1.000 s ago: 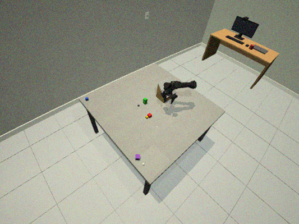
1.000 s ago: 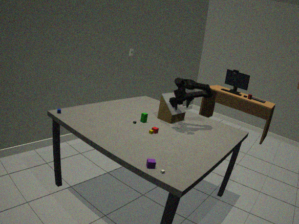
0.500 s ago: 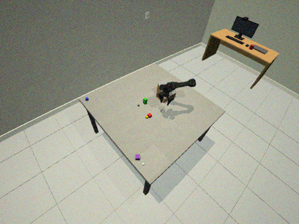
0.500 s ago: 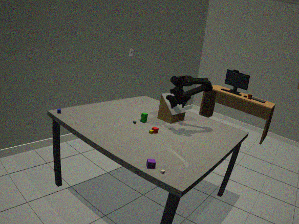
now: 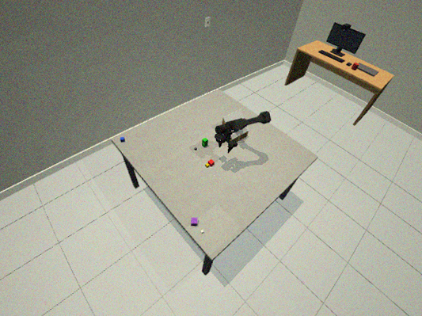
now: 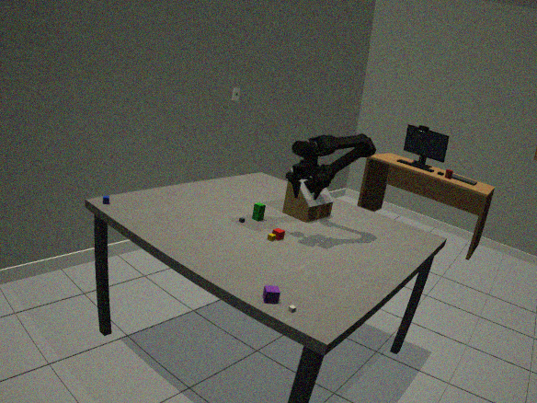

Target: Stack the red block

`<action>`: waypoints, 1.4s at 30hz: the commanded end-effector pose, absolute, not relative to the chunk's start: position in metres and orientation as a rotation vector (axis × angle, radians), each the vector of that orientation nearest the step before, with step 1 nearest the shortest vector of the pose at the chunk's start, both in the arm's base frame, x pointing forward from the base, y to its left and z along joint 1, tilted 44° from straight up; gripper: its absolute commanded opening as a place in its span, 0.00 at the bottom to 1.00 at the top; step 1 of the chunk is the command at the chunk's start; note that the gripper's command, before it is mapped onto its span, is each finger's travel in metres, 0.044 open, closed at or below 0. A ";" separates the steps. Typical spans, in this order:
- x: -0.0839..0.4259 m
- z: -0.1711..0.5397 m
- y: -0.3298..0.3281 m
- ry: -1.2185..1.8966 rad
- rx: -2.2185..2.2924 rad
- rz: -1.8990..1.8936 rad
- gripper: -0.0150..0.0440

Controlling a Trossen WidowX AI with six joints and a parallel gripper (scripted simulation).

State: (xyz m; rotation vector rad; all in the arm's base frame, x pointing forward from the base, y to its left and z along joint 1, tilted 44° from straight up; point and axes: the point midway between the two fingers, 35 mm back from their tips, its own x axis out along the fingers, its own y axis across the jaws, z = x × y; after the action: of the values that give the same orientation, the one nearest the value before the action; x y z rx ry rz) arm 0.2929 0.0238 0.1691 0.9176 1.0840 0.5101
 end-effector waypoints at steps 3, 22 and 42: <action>0.318 0.152 0.022 1.165 0.856 0.499 1.00; 0.372 0.091 0.030 1.369 0.691 0.485 1.00; 0.378 0.051 0.066 1.368 0.693 0.486 1.00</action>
State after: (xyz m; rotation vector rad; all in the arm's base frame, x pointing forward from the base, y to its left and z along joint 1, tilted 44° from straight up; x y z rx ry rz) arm 0.3787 0.0631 0.0553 0.6922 1.3601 0.4916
